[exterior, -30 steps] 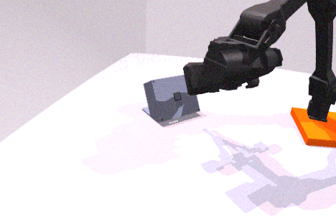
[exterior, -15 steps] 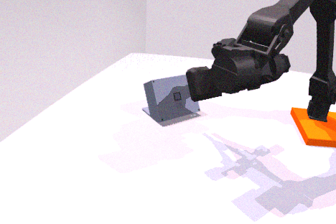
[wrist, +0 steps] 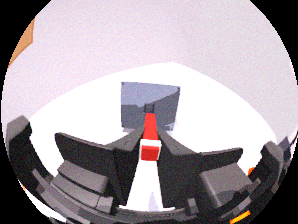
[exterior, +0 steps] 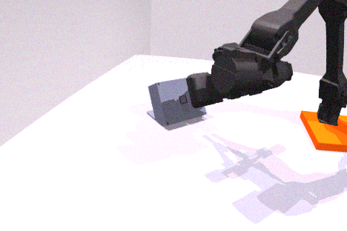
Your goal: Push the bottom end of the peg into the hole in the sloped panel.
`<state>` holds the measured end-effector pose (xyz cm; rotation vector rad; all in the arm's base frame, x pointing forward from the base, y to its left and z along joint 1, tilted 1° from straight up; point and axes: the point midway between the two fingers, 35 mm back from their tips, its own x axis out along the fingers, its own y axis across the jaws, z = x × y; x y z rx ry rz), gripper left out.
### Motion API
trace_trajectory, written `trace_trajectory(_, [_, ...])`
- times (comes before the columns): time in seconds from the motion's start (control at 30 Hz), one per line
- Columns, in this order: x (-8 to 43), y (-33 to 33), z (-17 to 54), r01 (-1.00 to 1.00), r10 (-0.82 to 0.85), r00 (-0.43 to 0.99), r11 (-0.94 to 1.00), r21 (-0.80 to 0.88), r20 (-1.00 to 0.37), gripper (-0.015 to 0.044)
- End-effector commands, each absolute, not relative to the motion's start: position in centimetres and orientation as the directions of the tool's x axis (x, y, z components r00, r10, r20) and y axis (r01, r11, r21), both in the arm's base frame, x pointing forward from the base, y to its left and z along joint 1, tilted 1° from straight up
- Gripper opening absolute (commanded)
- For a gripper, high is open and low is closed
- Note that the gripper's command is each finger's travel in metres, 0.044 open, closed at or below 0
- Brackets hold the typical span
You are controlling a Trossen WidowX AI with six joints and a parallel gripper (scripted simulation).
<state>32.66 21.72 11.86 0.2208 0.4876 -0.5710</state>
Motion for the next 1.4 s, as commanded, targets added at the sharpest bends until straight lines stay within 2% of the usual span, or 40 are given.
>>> trace_trajectory(0.0, [33.0, 21.3, 11.4, 0.563, -0.468, 0.733, 0.825, 0.055, -0.493, 0.0000])
trace_trajectory(1.37, [35.9, 19.9, 9.6, 0.544, -0.462, 0.752, 0.838, 0.047, -0.470, 0.0000])
